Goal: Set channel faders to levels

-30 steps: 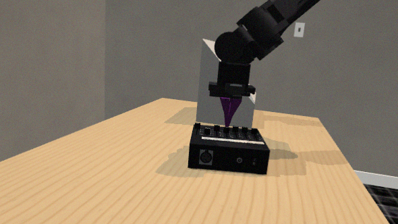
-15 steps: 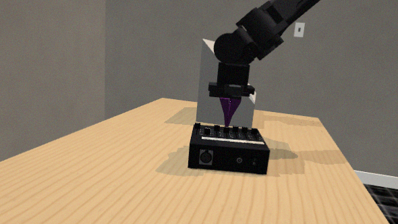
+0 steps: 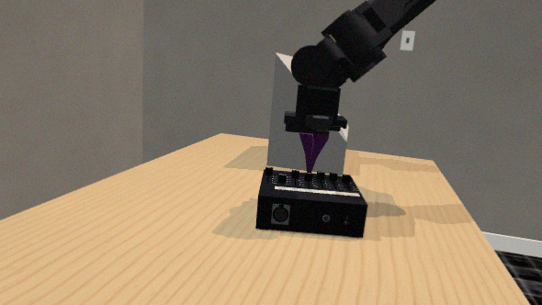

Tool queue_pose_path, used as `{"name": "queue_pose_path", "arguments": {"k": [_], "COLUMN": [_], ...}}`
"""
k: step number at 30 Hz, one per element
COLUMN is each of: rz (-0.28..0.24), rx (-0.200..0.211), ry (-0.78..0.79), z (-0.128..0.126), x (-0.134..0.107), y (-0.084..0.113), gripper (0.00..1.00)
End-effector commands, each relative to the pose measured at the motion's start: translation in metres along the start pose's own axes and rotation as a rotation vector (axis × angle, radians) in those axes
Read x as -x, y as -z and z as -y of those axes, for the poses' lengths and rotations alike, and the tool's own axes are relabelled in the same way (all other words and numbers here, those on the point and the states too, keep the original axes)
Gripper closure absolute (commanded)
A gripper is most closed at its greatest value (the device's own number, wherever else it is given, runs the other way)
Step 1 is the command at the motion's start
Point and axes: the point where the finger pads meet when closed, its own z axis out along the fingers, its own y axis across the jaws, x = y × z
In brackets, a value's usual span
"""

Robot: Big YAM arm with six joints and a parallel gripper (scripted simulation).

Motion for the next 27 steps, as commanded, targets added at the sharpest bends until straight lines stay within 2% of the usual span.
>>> {"name": "queue_pose_path", "arguments": {"k": [1,13,27], "rz": [0.047,0.048,0.031], "rx": [-0.009,-0.013,-0.008], "ry": [0.024,0.027,0.01], "z": [0.0,0.001,0.003], "x": [0.019,0.02,0.013], "y": [0.02,0.051,0.049], "gripper": [1.0,1.0,1.0]}}
